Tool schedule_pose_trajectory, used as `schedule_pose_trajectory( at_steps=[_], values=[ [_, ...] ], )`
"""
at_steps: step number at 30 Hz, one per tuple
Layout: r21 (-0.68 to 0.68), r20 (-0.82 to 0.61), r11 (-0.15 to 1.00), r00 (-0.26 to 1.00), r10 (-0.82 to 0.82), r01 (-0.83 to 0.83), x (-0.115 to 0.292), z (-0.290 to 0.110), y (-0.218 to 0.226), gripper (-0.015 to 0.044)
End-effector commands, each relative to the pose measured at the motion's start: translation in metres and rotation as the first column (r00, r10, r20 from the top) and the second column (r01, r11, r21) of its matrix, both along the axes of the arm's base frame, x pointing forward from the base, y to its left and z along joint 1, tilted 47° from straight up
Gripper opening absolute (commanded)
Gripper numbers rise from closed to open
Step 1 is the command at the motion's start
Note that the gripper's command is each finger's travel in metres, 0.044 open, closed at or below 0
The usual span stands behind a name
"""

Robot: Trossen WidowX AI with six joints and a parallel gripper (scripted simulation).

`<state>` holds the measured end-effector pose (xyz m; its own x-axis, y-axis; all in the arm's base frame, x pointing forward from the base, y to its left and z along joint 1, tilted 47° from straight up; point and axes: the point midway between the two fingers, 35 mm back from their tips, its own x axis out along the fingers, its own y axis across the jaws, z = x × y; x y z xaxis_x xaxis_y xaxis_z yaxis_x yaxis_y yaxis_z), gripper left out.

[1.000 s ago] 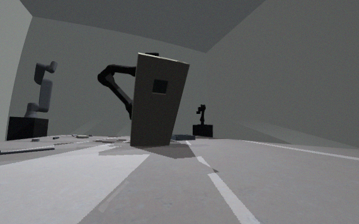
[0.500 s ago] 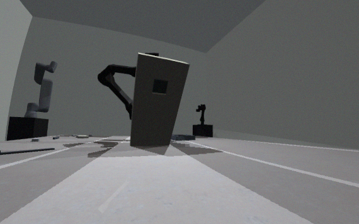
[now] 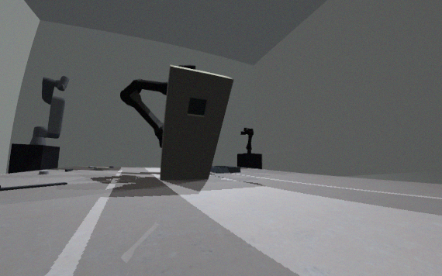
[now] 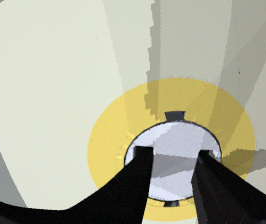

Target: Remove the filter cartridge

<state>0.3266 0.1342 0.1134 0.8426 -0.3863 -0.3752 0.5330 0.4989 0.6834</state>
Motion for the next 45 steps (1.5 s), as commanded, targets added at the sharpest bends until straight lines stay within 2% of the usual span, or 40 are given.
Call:
schedule_pose_trajectory(
  at_steps=[1, 4, 11, 21, 33, 45],
  values=[
    [0.004, 0.001, 1.0, 1.0, 0.001, -0.001, 0.0005, 0.0002, 0.0003, 0.0],
    [-0.028, -0.017, 0.999, 1.0, 0.015, -0.016, 0.0017, -0.0005, -0.0006, 0.0],
    [-0.212, -0.119, 0.971, 0.989, 0.089, -0.113, 0.0037, -0.0017, -0.002, 0.0],
    [-0.452, -0.286, 0.847, 0.945, 0.159, -0.279, 0.0046, -0.0021, -0.0025, 0.0],
    [-0.646, -0.491, 0.589, 0.855, 0.167, -0.485, 0.0052, -0.0024, -0.0029, 0.0],
    [-0.703, -0.666, 0.255, 0.74, 0.09, -0.664, 0.0055, -0.0025, -0.003, 0.0]
  ],
)
